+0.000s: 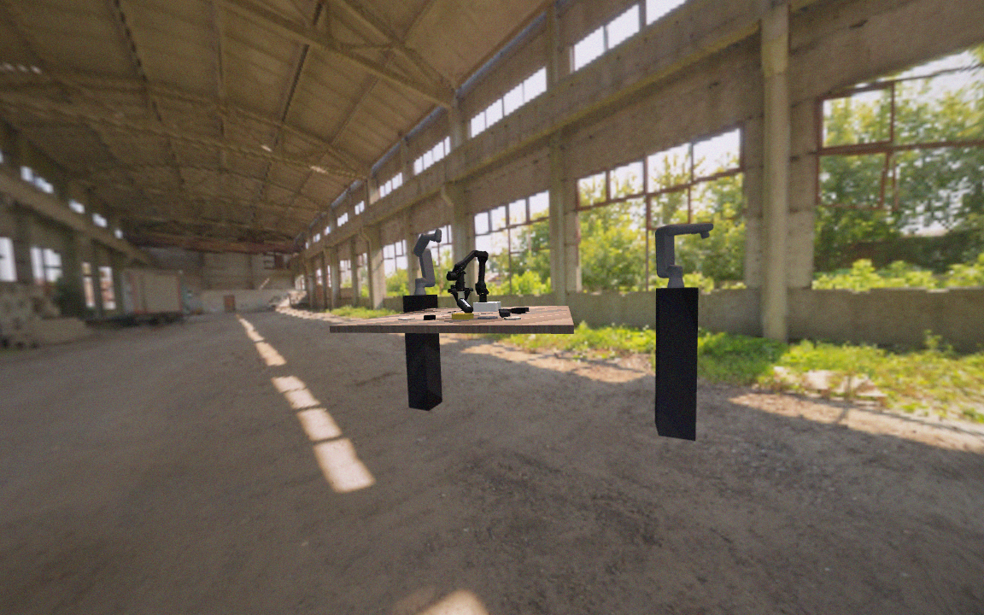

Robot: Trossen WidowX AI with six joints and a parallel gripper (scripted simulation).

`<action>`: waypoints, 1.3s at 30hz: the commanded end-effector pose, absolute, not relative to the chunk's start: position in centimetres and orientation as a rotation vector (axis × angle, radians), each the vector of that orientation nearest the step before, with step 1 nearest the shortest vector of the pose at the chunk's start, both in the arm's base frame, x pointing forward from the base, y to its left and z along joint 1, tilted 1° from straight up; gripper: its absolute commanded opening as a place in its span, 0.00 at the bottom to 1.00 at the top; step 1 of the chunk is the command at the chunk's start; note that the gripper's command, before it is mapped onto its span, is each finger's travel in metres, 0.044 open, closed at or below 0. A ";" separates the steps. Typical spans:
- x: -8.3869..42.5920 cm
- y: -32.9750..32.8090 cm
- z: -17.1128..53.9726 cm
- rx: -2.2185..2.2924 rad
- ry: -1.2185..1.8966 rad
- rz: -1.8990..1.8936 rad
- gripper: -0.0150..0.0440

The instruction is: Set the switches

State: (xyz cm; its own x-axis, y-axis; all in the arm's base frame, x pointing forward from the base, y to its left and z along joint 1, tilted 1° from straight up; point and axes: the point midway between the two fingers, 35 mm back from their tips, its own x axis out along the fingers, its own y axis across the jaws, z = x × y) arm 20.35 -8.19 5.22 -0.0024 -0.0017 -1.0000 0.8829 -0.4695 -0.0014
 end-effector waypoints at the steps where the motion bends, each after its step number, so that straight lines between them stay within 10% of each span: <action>1: 20.9 -7.8 5.8 1.570 0.929 -1.541 0.82; 39: 21.5 -5.9 7.6 1.571 0.931 -1.539 0.82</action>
